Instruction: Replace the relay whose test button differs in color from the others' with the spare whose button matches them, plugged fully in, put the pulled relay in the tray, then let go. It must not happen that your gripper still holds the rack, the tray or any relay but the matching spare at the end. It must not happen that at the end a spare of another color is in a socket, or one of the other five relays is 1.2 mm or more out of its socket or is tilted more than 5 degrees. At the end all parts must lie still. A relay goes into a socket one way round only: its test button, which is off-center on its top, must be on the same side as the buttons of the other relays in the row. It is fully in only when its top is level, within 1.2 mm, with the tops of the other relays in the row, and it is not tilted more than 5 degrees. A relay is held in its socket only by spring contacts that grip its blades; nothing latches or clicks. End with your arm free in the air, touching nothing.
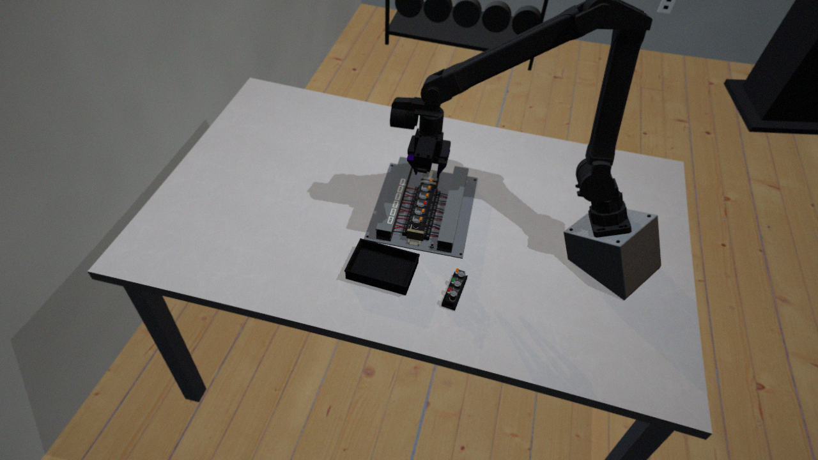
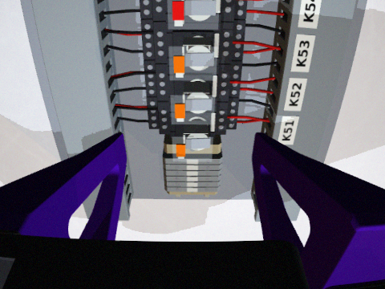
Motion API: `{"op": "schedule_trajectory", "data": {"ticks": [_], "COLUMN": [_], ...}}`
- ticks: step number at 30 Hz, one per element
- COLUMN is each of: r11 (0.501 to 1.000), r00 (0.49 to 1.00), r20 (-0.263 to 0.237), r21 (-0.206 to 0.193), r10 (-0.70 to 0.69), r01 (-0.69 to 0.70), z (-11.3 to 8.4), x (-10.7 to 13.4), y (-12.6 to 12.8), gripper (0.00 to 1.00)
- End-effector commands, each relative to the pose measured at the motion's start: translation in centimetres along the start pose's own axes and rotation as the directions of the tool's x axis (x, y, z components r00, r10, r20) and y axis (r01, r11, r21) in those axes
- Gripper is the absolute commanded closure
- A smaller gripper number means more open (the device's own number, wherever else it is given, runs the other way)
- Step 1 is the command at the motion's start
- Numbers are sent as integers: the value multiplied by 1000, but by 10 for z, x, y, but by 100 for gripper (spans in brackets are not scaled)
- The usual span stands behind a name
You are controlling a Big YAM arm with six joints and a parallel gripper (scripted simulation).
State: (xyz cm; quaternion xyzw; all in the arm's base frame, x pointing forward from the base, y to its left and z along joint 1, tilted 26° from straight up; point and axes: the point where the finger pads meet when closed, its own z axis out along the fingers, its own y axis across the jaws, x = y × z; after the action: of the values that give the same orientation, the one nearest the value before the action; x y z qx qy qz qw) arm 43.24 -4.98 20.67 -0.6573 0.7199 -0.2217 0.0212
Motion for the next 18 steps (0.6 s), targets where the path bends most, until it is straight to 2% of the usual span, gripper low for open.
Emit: {"op": "schedule_trajectory", "data": {"ticks": [1, 18], "r11": [999, 998], "r00": [1000, 1000], "r20": [1, -1], "r21": [48, 56], "r10": [-5, 12], "r01": [5, -11], "z": [-13, -16], "x": [2, 10], "y": [-12, -18], "gripper": [41, 41]}}
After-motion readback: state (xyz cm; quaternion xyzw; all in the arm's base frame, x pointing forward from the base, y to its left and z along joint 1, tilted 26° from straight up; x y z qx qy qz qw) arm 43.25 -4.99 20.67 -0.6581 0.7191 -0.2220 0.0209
